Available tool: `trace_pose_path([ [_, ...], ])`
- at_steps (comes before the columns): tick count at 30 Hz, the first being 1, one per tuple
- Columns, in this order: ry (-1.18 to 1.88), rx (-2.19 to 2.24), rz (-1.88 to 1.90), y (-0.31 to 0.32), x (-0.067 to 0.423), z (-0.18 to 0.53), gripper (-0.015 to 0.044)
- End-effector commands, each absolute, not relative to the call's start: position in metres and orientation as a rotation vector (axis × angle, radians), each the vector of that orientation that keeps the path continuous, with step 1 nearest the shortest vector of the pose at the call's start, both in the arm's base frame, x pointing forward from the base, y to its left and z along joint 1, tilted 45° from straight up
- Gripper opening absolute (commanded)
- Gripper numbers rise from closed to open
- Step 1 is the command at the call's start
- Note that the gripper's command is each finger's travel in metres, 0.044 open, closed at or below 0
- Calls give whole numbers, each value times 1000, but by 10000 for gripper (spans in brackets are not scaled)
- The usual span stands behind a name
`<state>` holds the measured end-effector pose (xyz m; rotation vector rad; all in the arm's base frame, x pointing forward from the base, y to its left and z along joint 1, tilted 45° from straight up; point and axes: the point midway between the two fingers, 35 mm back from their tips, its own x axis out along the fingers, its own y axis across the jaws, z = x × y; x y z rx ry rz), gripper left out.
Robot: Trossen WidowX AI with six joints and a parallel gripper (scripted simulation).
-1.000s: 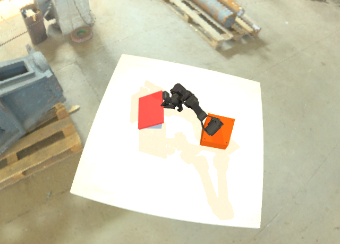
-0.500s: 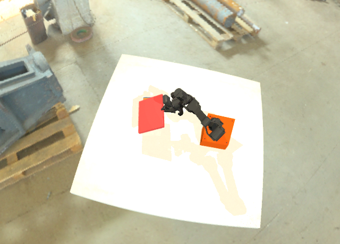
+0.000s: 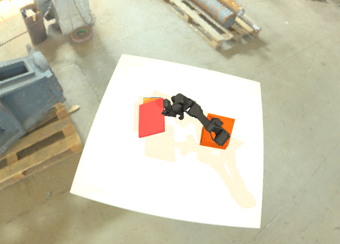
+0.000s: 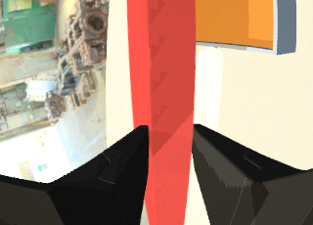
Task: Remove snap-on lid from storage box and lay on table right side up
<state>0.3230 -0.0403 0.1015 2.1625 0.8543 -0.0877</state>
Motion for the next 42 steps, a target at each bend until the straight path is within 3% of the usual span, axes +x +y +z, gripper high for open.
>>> trace_pose_path([
  [1, 839, 2162, -90, -38, 321, 108, 0],
  [42, 840, 2166, -90, 20, 300, 163, 0],
])
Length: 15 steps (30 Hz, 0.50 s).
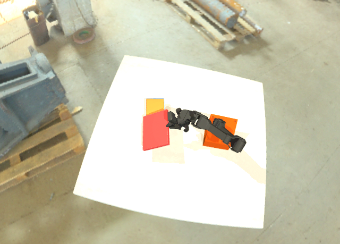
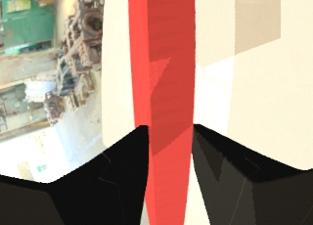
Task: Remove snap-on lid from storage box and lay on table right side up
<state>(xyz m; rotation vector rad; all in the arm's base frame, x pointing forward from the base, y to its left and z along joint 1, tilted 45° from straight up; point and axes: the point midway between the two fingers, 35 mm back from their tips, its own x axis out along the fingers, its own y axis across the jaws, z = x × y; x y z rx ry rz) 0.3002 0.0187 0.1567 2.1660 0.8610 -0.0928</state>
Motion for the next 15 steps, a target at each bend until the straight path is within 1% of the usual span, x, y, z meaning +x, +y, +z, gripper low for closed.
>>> trace_pose_path([
  [1, 840, 2166, -90, 21, 299, 165, 0],
  [15, 841, 2167, -90, 41, 292, 184, 0],
])
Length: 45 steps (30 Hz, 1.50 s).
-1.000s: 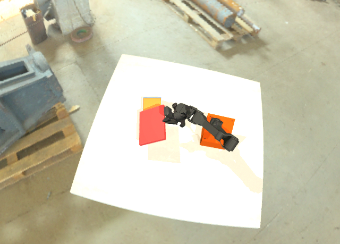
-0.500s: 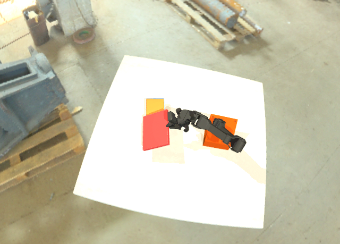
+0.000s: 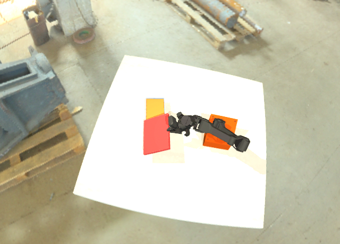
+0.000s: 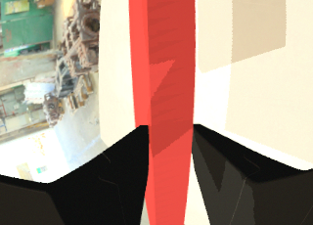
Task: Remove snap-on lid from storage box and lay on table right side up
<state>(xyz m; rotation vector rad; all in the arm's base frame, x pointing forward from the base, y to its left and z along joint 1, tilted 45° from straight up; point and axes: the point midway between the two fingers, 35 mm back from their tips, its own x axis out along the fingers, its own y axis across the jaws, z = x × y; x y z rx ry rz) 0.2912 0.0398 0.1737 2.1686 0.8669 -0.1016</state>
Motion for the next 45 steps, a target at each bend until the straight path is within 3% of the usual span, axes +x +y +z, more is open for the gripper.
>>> trace_pose_path([
  [1, 841, 2167, -90, 42, 291, 185, 0],
  [45, 840, 2171, -85, 103, 267, 246, 0],
])
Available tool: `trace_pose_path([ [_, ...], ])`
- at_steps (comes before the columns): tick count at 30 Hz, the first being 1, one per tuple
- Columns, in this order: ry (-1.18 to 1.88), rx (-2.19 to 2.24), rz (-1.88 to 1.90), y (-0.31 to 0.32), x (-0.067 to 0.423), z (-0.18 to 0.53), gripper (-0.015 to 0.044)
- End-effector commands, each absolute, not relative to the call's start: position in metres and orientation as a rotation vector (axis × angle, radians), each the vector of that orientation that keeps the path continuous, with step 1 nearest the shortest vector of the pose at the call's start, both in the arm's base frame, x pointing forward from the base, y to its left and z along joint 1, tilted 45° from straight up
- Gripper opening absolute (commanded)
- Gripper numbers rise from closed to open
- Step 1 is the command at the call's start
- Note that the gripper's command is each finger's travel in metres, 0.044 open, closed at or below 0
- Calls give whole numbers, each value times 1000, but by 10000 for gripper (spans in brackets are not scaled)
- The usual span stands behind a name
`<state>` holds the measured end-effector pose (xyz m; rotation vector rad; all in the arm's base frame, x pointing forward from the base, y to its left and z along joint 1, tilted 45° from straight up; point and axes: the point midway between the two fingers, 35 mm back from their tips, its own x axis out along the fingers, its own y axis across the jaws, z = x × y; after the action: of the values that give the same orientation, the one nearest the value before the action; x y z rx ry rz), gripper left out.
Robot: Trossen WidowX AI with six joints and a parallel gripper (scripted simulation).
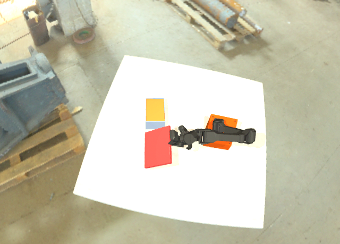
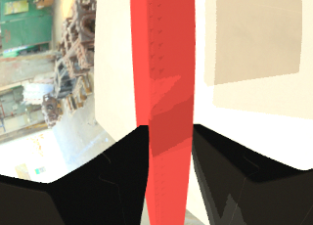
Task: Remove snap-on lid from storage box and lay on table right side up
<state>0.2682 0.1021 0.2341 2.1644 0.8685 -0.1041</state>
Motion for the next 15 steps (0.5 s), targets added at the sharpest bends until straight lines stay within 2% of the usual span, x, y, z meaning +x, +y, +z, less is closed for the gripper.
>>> trace_pose_path([
  [1, 840, 2172, -85, 104, 267, 247, 0],
  [15, 840, 2174, -82, 123, 260, 266, 0],
])
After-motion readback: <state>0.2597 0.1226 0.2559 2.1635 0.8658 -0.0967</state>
